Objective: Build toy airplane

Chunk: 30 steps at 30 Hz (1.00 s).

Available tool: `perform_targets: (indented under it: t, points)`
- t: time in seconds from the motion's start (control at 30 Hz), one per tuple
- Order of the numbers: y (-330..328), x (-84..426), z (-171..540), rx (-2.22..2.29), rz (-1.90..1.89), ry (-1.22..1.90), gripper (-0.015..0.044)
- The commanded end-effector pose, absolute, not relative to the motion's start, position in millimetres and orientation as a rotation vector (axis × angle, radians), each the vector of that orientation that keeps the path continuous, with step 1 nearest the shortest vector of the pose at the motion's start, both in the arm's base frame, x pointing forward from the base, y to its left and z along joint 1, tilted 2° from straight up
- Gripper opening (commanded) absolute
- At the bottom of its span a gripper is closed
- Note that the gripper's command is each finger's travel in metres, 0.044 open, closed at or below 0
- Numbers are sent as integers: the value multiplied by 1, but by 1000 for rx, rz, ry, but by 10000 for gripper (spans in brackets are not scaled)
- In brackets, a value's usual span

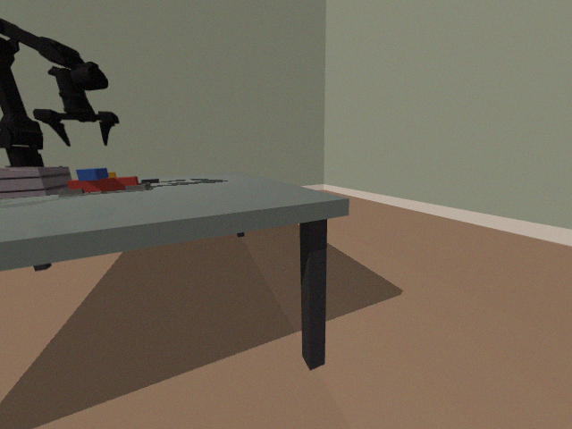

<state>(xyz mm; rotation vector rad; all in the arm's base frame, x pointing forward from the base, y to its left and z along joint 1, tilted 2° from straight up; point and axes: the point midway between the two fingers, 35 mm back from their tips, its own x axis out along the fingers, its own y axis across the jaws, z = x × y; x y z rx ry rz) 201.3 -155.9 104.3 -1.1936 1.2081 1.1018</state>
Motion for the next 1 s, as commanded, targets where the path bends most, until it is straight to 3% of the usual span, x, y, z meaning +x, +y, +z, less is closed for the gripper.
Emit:
perform_targets:
  t: [0.0, 0.53, 0.97]
  points:
    - [-156, 202, 104, -1170, 1108, 1213, 440]
    - [-156, 202, 104, 7, -12, 1520, 440]
    - [-156, 202, 104, 59, -62, 1519, 440]
